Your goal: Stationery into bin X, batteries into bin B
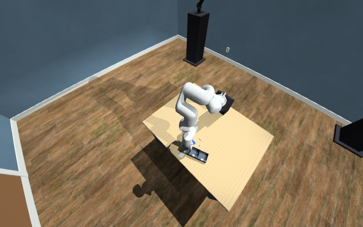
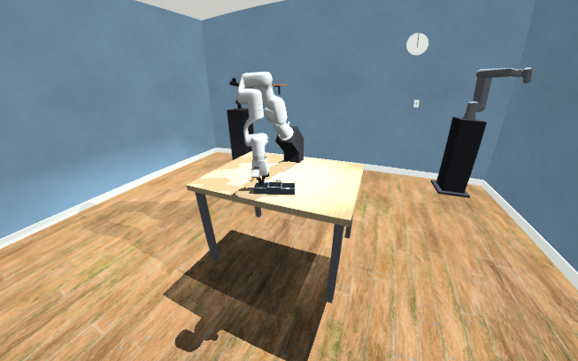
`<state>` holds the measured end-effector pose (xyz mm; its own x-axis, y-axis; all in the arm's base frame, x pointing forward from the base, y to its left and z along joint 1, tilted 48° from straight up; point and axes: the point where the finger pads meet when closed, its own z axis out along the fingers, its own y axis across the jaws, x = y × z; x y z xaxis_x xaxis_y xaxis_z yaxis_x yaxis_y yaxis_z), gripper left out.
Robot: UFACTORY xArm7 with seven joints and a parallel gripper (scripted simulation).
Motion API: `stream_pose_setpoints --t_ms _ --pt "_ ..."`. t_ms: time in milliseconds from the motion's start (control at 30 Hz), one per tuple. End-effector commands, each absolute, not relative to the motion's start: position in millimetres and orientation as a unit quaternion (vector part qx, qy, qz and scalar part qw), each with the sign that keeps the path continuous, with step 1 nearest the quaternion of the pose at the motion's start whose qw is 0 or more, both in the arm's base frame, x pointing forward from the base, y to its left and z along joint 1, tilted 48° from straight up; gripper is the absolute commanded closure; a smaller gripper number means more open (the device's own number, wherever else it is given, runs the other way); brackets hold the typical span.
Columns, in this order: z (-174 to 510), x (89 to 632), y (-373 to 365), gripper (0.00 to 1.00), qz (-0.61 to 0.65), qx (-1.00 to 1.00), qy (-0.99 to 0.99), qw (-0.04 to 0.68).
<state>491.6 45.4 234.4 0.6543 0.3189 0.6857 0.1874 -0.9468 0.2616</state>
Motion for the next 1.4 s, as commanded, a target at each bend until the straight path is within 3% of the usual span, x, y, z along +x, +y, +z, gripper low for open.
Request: stream_pose_setpoints --t_ms 0,1367 --pt "225.1 504.2 44.7 0.93 0.397 0.903 0.137 0.094" --pt "219.1 510.6 44.1 0.93 0.396 0.903 0.137 0.094"
